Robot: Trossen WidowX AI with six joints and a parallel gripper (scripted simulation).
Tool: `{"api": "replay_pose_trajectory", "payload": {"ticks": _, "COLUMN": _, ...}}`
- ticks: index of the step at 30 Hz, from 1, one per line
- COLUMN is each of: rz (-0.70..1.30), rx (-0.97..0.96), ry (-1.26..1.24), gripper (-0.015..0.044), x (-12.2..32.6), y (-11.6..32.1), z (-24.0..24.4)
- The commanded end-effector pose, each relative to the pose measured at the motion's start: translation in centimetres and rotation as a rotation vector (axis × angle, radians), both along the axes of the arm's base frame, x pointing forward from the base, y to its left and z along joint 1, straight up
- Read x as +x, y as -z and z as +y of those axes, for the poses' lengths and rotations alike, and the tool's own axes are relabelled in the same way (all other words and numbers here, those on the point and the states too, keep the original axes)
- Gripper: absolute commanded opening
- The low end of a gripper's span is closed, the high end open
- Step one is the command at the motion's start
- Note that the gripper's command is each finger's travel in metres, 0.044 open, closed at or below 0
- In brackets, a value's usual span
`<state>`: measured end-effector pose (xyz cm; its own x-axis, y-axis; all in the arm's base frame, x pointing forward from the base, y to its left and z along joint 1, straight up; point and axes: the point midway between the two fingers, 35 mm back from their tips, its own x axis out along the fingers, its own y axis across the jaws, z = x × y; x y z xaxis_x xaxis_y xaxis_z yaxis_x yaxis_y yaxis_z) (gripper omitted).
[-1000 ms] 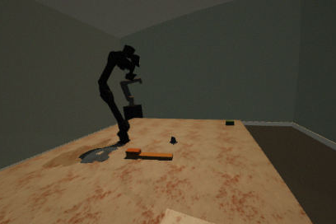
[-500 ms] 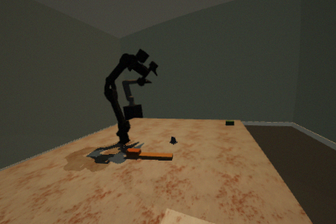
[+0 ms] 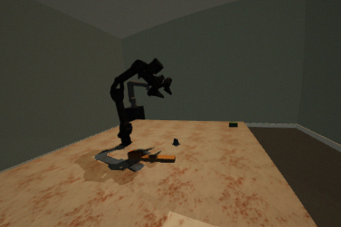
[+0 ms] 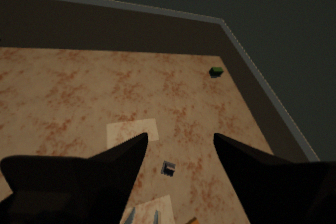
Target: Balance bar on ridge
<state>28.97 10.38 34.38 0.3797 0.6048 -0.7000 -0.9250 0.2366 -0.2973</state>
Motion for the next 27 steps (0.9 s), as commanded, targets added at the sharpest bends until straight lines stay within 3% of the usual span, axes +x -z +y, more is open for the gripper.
{"api": "replay_pose_trajectory", "payload": {"ticks": 1, "rz": 0.118, "rx": -0.048, "ry": 0.176, "gripper": 0.0315, "x": 1.8, "y": 3.1, "z": -3.0}}
{"api": "replay_pose_trajectory", "payload": {"ticks": 13, "rz": 0.447, "rx": -0.173, "ry": 0.673, "gripper": 0.0315, "x": 3.6, "y": 12.0, "z": -12.4}}
{"api": "replay_pose_trajectory", "payload": {"ticks": 27, "rz": 0.749, "rx": -0.315, "ry": 1.173, "gripper": 0.0315, "x": 0.2, "y": 20.3, "z": -21.7}}
